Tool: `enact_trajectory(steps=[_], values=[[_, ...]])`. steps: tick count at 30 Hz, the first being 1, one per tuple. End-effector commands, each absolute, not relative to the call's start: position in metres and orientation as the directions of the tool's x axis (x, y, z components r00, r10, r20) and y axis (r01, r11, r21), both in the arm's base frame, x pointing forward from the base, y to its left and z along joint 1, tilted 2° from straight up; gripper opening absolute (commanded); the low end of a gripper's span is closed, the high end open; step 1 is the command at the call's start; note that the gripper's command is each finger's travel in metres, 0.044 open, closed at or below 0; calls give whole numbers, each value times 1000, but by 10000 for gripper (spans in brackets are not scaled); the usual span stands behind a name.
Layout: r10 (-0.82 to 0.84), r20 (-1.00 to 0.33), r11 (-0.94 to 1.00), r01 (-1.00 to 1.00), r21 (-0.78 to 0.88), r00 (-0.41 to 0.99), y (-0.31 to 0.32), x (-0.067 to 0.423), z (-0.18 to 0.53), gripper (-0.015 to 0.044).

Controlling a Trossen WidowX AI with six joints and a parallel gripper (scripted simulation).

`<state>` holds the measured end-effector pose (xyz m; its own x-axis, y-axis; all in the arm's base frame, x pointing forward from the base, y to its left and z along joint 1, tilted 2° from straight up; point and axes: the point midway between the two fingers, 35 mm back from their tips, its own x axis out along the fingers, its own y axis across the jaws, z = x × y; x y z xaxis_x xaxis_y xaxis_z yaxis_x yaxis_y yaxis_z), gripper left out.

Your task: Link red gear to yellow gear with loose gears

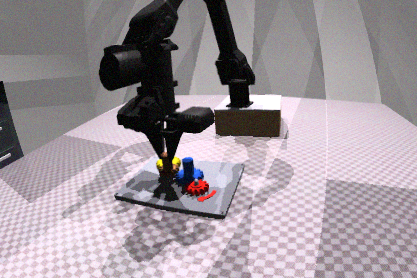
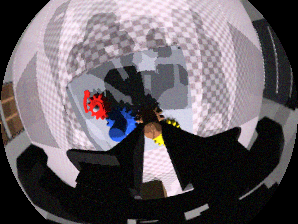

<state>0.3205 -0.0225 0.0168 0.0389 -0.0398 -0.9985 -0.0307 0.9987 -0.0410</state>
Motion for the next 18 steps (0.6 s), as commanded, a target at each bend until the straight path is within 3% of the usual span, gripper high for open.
enact_trajectory(steps=[1,8,18], values=[[-39,-999,991,-128,-43,36,-23,319,16,0],[-39,-999,962,-269,-47,36,-23,321,16,0],[-39,-999,992,-122,-43,36,-22,320,14,0]])
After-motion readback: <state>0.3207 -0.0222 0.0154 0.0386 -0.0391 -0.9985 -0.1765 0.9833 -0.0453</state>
